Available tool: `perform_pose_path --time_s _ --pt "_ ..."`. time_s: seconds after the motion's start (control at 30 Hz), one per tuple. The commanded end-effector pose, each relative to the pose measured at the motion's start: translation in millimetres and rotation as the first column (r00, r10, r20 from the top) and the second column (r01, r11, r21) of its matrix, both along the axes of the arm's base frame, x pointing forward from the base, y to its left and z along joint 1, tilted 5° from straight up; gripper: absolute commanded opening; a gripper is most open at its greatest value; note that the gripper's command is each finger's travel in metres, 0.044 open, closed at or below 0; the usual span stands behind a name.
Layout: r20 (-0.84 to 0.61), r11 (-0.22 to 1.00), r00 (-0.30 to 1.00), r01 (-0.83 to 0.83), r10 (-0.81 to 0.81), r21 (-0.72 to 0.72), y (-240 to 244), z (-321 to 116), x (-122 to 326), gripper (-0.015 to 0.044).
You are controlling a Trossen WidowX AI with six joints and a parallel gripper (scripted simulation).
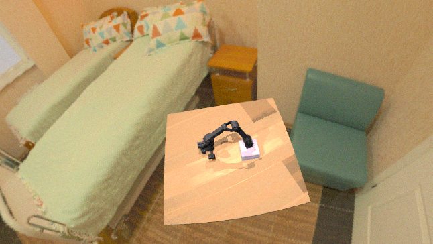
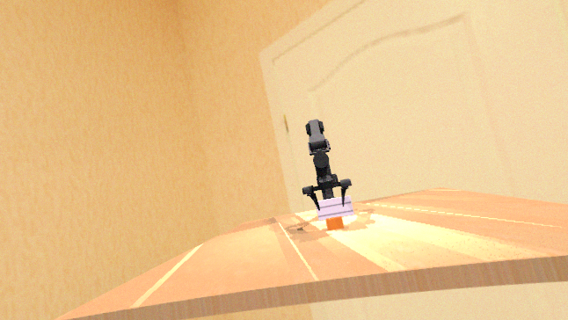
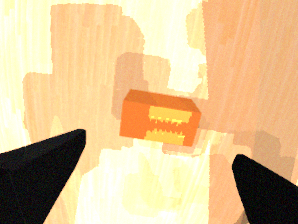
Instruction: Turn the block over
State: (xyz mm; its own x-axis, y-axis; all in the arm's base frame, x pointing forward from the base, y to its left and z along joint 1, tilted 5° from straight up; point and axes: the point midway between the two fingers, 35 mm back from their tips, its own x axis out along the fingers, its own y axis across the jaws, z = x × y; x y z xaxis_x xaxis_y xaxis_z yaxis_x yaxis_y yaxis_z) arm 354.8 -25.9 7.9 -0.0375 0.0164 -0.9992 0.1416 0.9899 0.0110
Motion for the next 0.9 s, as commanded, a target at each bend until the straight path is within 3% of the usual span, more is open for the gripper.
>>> perform_pose_path --time_s 0.0,0.87 --pt "-0.005 1.000 1.000 -0.003 0.003 0.006 1 -9 -2 0.0440" --pt "-0.005 1.000 1.000 -0.003 0.003 0.007 2 -52 -4 0.0440"
